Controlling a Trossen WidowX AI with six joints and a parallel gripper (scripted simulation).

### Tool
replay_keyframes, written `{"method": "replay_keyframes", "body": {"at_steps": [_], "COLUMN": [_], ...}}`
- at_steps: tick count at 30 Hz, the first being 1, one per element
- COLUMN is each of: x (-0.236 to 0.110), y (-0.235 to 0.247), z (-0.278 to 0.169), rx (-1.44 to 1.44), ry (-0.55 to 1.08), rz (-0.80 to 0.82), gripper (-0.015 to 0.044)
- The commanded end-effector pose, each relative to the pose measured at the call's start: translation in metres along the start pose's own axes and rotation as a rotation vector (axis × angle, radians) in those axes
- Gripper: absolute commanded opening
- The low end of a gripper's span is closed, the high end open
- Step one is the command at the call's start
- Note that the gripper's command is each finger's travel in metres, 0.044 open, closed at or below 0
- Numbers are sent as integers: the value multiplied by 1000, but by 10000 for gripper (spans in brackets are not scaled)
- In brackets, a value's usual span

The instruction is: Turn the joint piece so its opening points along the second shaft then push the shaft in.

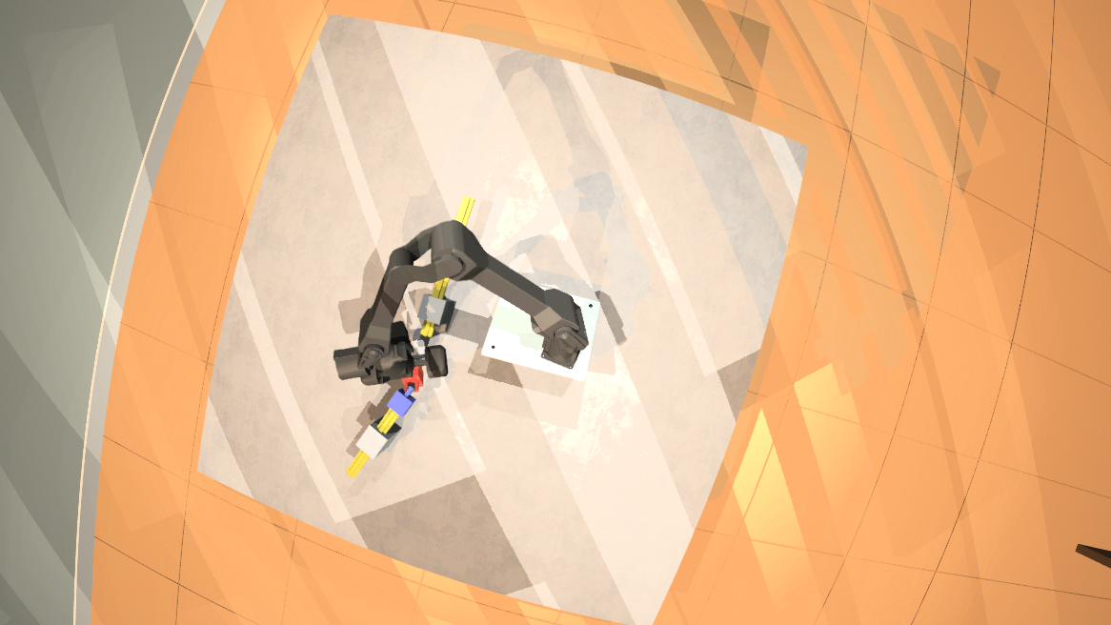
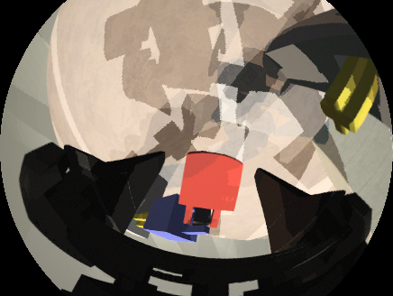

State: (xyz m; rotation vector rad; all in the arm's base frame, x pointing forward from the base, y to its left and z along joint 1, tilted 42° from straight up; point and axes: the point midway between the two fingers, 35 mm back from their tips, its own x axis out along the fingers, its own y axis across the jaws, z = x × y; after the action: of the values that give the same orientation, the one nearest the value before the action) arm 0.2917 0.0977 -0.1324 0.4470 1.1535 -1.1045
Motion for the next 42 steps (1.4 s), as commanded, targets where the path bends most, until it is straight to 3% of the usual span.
{"method": "replay_keyframes", "body": {"at_steps": [1, 20, 30, 42], "x": [6, 35, 35, 35], "y": [0, 0, 0, 0], "z": [1, 2, 2, 2], "rx": [-5, -5, -5, -5], "ry": [-7, -7, -7, -7], "rz": [2, 2, 2, 2], "gripper": [440, 440, 182, 182]}}
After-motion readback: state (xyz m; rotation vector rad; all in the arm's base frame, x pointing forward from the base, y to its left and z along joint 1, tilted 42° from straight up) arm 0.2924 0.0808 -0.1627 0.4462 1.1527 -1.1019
